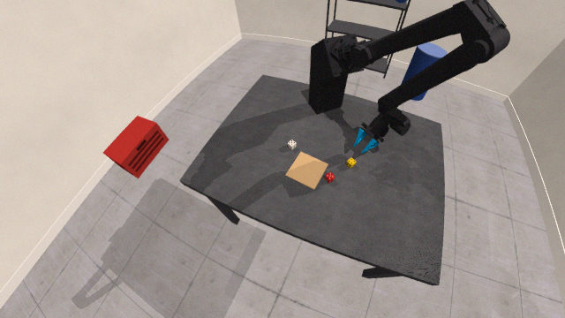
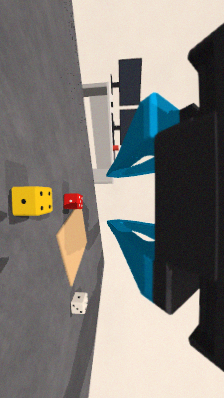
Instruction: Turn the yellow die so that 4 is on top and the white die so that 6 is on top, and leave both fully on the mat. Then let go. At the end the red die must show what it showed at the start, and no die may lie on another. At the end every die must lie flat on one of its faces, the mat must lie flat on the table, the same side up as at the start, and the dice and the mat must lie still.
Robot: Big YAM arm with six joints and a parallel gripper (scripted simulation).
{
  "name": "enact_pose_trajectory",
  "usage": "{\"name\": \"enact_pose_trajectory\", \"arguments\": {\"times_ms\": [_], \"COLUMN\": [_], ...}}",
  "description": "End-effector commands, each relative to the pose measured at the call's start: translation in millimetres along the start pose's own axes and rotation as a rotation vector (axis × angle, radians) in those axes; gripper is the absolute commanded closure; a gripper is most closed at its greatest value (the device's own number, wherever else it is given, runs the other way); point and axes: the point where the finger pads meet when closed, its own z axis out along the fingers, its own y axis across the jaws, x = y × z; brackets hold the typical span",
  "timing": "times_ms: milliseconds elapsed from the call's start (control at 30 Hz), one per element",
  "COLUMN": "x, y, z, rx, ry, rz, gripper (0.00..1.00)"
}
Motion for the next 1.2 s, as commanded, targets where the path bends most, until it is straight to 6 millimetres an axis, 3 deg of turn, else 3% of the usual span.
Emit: {"name": "enact_pose_trajectory", "arguments": {"times_ms": [0,133,333,400,500,567,767,933,967,1167], "x": [6.2,11.9,19.6,24.9,31.6,31.6,35.3,36.3,29.6,30.2], "y": [8.6,13.1,10.5,-3.6,-3.9,-3.9,5.1,4.0,3.1,2.7], "z": [-4.5,-1.1,4.8,10.6,13.7,13.7,19.8,19.3,14.1,14.8], "rx": [-0.011,-0.021,-0.017,0.004,0.005,0.005,-0.021,-0.016,-0.011,-0.011], "ry": [-0.005,-0.08,-0.354,-0.455,-0.607,-0.607,-0.832,-0.87,-0.888,-0.884], "rz": [-0.005,-0.027,-0.018,-0.003,-0.005,-0.005,-0.009,-0.007,-0.018,-0.019], "gripper": [0.56,0.56,0.56,0.56,0.56,0.56,0.56,0.56,0.0,0.0]}}
